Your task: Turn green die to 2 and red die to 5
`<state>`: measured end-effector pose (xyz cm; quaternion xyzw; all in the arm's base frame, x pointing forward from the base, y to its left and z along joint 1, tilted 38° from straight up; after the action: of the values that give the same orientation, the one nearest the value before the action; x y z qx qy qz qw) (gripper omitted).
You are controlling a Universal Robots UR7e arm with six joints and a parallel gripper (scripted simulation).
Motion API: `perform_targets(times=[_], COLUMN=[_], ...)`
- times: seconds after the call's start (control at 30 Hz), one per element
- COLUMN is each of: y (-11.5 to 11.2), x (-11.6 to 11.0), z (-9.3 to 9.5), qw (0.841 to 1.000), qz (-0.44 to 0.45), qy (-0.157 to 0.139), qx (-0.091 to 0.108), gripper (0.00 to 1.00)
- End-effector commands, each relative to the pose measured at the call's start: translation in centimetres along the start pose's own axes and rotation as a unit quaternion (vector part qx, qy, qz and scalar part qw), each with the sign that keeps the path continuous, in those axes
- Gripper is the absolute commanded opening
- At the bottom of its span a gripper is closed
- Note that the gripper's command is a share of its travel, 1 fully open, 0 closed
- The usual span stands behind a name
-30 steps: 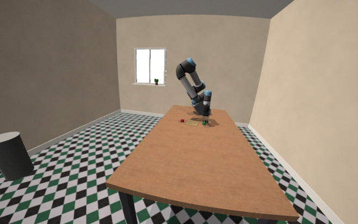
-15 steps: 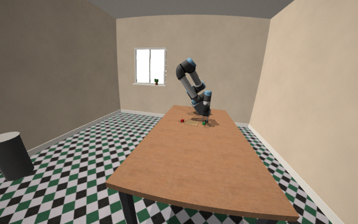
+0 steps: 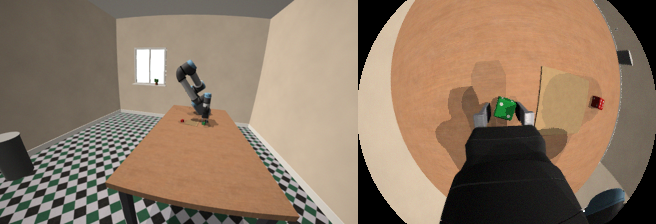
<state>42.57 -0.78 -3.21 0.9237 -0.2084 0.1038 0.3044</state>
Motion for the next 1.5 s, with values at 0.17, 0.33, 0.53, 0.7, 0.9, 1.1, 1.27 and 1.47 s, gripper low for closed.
perform_targets(times=[0.17, 0.33, 0.53, 0.7, 0.9, 1.1, 1.27, 1.47], y=[-0.01, -0.01, -0.01, -0.01, -0.01, -0.01, -0.01, -0.01], x=[0.03, 0.03, 0.03, 0.03, 0.03, 0.03, 0.03, 0.03], z=[0.98, 1.05, 1.05, 1.05, 1.05, 1.05, 1.05, 1.05], qw=[1.000, 1.000, 1.000, 1.000, 1.000, 1.000, 1.000, 1.000], qz=[0.000, 0.000, 0.000, 0.000, 0.000, 0.000, 0.000, 0.000], qy=[0.001, 0.001, 0.001, 0.001, 0.001, 0.001, 0.001, 0.001], qx=[0.000, 0.000, 0.000, 0.000, 0.000, 0.000, 0.000, 0.000], gripper=[0.87, 0.87, 0.87, 0.87, 0.87, 0.87, 0.87, 0.57])
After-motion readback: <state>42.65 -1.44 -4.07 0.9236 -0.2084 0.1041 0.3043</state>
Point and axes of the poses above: the point where the finger pads meet when closed, its own z axis out along the fingers, its own y axis across the jaws, x = y × z, the point moved 9 cm from there along -z, back along the fingers, and after that the axes turned 11 degrees about z, right-handed, at the moved point
